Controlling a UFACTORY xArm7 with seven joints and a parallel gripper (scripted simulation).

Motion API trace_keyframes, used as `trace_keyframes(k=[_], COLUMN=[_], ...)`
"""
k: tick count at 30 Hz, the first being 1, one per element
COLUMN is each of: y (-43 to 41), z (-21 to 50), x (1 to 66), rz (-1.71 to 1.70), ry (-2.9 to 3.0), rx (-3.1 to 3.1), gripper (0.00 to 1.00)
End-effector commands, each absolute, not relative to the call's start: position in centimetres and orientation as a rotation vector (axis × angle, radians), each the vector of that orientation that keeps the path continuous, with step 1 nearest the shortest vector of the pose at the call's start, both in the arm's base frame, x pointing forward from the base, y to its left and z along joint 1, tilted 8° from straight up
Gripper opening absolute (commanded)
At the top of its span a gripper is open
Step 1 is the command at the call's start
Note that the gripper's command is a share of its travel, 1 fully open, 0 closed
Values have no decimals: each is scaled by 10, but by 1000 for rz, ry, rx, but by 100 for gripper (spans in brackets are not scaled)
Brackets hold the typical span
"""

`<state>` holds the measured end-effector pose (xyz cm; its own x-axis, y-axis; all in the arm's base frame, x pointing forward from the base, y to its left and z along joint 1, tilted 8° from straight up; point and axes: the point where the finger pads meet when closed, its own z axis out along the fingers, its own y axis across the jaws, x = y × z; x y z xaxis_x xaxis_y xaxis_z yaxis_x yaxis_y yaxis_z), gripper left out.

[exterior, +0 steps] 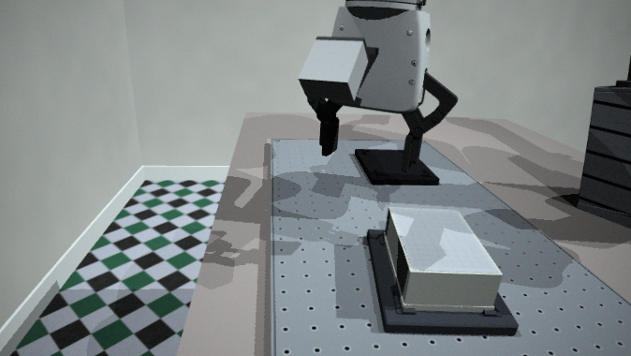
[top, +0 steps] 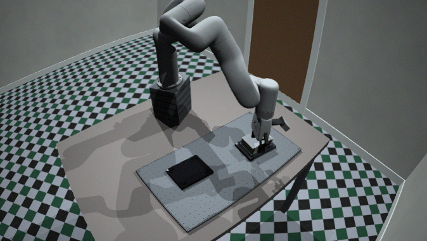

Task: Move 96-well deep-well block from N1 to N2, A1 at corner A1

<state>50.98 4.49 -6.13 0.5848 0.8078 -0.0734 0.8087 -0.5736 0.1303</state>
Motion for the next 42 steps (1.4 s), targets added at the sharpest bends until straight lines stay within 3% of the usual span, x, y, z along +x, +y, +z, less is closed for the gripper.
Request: trace_keyframes(k=[1, 17, 42], y=[60, 118, 128], z=[-62, -70, -82], x=[504, 466, 458], rz=[-8, -47, -47], ry=[1437, 1877, 1877], rx=[2625, 2349, 2350], gripper=[100, 100, 100])
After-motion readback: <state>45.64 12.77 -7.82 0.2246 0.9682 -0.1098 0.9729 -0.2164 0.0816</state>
